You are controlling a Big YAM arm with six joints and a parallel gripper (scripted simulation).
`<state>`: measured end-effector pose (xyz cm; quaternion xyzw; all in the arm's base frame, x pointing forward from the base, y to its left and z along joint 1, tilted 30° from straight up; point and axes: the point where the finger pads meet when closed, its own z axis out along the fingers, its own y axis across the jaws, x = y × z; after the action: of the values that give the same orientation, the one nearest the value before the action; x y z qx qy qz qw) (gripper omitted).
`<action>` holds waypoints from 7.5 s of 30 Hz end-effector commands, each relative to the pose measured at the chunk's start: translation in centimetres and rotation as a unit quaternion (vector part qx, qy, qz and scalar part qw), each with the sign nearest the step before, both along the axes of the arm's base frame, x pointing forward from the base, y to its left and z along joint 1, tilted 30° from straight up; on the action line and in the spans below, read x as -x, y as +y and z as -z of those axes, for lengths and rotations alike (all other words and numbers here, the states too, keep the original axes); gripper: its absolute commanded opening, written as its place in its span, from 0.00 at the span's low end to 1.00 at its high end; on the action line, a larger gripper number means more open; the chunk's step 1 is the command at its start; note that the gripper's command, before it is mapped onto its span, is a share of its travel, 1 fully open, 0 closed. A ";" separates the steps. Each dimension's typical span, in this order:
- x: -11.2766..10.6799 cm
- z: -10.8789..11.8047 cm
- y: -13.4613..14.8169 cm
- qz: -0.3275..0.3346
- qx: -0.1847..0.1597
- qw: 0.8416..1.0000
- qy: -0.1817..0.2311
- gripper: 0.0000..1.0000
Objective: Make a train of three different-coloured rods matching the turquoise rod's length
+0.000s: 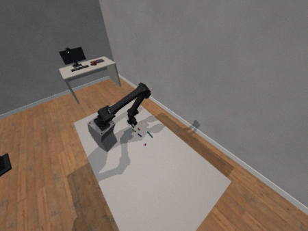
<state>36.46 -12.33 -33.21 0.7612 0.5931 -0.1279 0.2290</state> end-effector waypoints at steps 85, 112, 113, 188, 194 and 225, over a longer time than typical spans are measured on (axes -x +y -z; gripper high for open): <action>0.7 0.7 -0.7 0.008 0.000 1.000 0.001 0.23; 1.0 0.8 -0.3 0.009 0.000 1.000 0.000 0.23; 1.0 0.8 -0.3 0.009 0.000 1.000 0.000 0.23; 0.5 1.0 0.9 -0.005 0.000 1.000 0.002 0.23; 0.4 1.0 1.0 -0.004 0.000 1.000 0.002 0.23; 0.6 1.0 1.0 -0.005 0.000 1.000 0.004 0.23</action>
<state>36.33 -12.27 -33.67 0.7636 0.5901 -0.1273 0.2290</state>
